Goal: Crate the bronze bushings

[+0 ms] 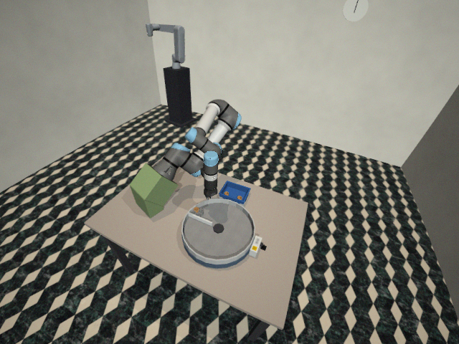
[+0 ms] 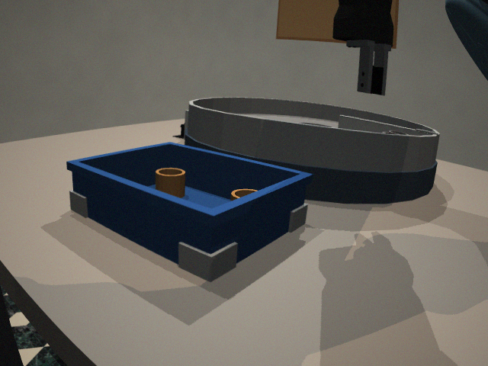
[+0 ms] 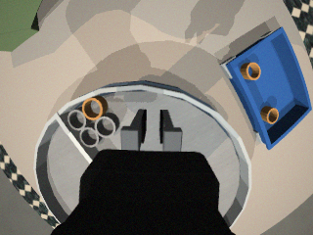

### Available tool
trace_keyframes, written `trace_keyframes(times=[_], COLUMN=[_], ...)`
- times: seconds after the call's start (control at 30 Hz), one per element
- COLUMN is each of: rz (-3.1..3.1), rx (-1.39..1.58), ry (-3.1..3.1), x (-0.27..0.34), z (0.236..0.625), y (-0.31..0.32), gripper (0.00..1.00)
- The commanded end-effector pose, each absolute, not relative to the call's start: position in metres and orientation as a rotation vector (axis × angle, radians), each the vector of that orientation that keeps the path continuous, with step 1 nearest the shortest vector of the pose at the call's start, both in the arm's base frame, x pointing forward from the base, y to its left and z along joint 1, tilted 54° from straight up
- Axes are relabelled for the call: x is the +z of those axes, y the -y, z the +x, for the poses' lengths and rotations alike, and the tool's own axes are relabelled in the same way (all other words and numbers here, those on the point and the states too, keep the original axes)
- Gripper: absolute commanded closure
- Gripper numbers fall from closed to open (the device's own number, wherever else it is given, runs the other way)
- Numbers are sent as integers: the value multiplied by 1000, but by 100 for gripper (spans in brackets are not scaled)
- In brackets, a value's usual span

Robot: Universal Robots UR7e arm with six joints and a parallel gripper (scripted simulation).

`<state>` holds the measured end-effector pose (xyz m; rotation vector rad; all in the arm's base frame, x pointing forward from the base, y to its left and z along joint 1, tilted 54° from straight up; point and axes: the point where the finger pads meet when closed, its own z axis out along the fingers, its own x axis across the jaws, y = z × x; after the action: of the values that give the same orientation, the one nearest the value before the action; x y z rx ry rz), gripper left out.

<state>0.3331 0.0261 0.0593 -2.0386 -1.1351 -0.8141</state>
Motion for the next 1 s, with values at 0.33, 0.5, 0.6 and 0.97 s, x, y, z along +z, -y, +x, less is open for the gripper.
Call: trace_keyframes(times=[0.33,0.5,0.6,0.97], rz=[-1990,-1946,-1946,-1935], rx=[-872,-915,-915,-924], ry=[1248,1348,1348,1365], x=[29,4,4,-1], z=[315,299,299,300], y=[-10,3,3,6], gripper=[60,60,60,60])
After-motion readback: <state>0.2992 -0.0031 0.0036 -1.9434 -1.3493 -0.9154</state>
